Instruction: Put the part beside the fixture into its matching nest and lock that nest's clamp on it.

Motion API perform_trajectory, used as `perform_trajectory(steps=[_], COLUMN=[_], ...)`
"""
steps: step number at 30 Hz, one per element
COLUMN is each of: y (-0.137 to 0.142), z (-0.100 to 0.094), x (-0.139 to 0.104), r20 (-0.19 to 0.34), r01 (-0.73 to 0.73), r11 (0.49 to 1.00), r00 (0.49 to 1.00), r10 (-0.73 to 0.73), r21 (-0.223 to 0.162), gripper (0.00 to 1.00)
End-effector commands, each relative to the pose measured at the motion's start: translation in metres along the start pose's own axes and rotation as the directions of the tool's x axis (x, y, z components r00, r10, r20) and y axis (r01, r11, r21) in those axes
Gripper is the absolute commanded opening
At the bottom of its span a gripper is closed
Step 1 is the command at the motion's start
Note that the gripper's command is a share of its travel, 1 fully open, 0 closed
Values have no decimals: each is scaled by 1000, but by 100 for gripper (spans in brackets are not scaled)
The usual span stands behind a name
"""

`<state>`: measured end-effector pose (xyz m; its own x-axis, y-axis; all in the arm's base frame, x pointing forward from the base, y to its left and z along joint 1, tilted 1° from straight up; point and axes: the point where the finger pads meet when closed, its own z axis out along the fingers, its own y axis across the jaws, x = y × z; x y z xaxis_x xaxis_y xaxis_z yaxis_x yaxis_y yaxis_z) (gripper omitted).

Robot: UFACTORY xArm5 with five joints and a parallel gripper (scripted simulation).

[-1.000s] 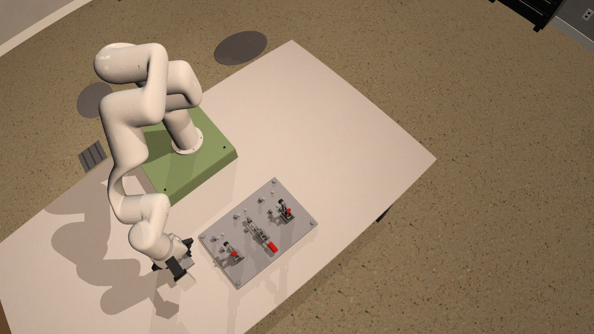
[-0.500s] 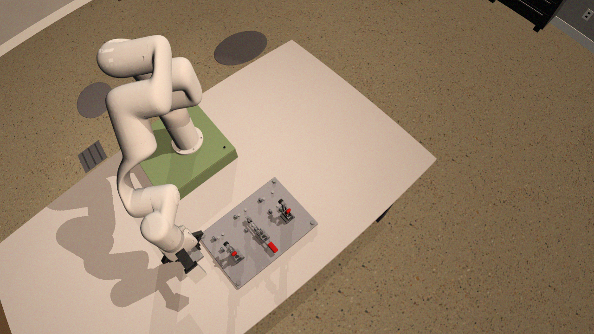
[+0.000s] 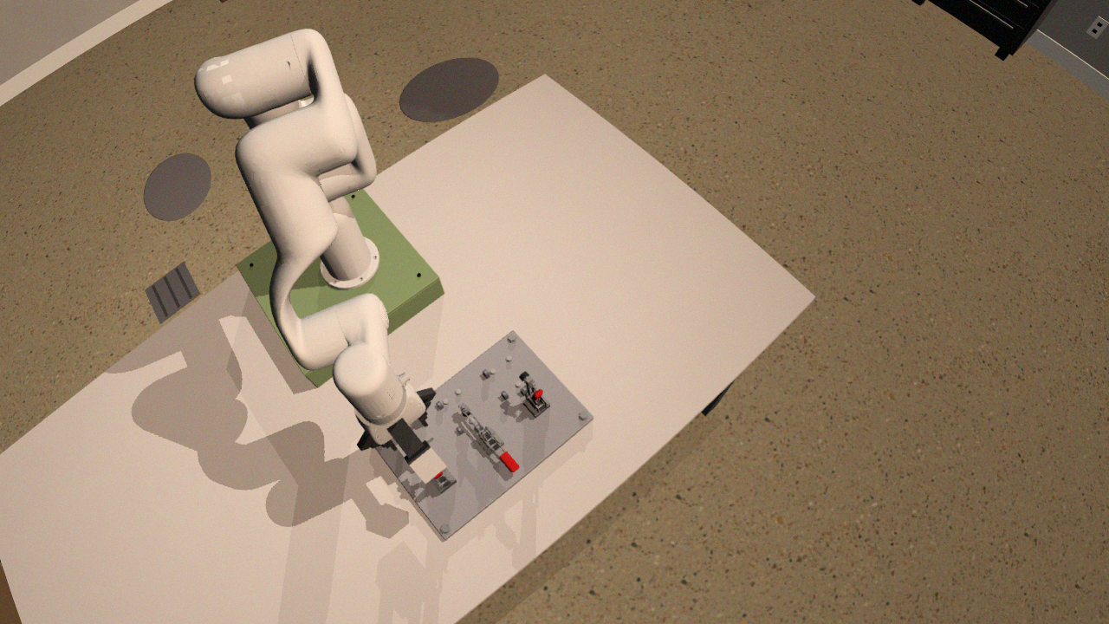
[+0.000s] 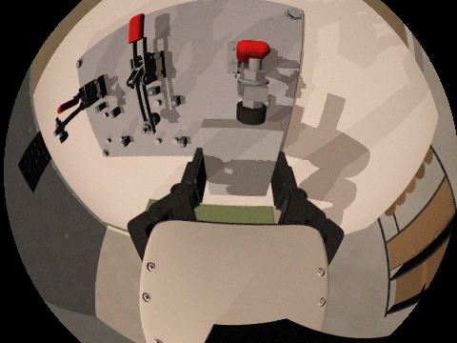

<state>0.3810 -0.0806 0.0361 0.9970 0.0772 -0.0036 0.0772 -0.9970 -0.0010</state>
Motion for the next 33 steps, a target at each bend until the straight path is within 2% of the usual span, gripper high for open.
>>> perform_trajectory(steps=[1,6,8,15,21,33], y=[-46,-88,-88,-154,-194,-220], z=[-2,-2,-2,-2,-1,-1], x=[3,3,3,4,4,5], r20=[-11,-14,-14,-17,-19,-20], r01=[-4,-4,-4,-4,-4,-4], r11=[1000,1000,1000,1000,1000,1000], r00=[1000,1000,1000,1000,1000,1000], r10=[4,4,4,4,4,4], r21=[-2,-2,-2,1,2,4], gripper=[0,0,0,0,0,0])
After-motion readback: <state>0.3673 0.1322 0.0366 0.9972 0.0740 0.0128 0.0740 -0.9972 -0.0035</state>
